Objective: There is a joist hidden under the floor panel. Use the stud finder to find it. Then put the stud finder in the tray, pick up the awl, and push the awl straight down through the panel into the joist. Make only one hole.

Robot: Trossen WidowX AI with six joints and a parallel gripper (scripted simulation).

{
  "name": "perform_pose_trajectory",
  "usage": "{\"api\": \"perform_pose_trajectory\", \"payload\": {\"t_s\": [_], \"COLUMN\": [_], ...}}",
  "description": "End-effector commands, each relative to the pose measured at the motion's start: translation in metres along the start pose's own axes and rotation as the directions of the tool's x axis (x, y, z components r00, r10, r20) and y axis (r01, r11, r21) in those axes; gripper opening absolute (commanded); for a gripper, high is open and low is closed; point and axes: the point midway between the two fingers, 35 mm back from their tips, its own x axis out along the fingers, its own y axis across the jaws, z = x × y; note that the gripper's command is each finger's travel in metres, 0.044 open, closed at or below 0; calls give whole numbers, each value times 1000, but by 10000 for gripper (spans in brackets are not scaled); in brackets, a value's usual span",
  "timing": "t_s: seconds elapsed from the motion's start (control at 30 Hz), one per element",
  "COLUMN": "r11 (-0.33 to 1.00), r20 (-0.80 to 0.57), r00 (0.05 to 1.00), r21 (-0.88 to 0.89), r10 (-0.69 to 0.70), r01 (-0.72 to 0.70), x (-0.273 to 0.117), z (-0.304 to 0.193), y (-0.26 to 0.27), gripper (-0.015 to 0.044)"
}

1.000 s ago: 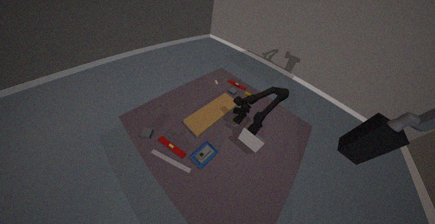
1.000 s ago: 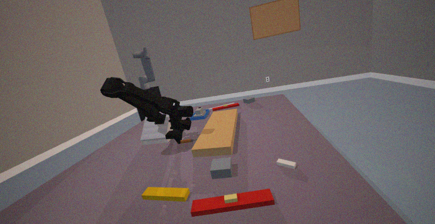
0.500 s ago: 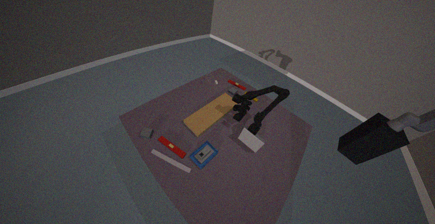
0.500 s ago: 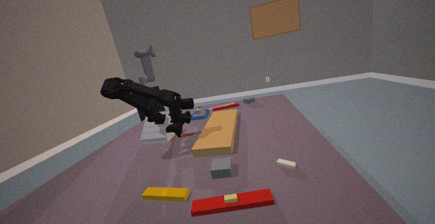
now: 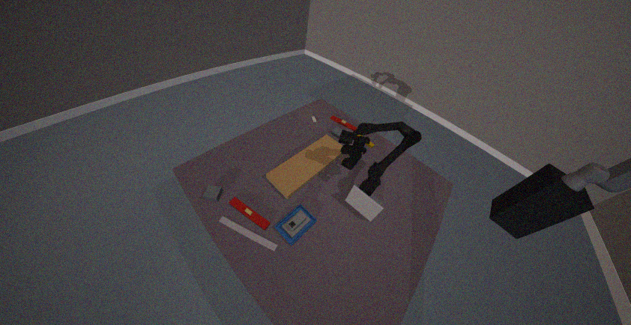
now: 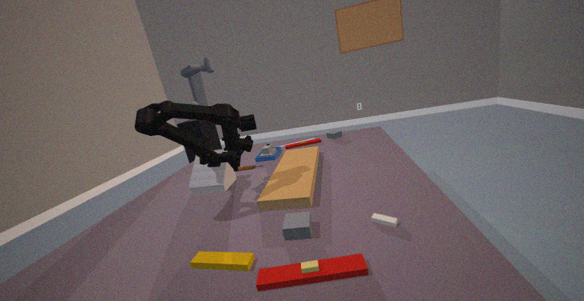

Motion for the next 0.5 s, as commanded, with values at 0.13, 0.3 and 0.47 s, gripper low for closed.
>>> {"api": "perform_pose_trajectory", "payload": {"t_s": [0.13, 0.3, 0.47], "r11": [1000, 984, 865], "r20": [7, -10, -5], "r00": [1000, 996, 956], "r21": [15, 157, 428], "r10": [-14, 88, 292], "r01": [14, -86, -262], "x": [-27, -24, -23], "z": [-7, -9, -7], "y": [-5, 4, 22], "gripper": [0, 0, 0]}}
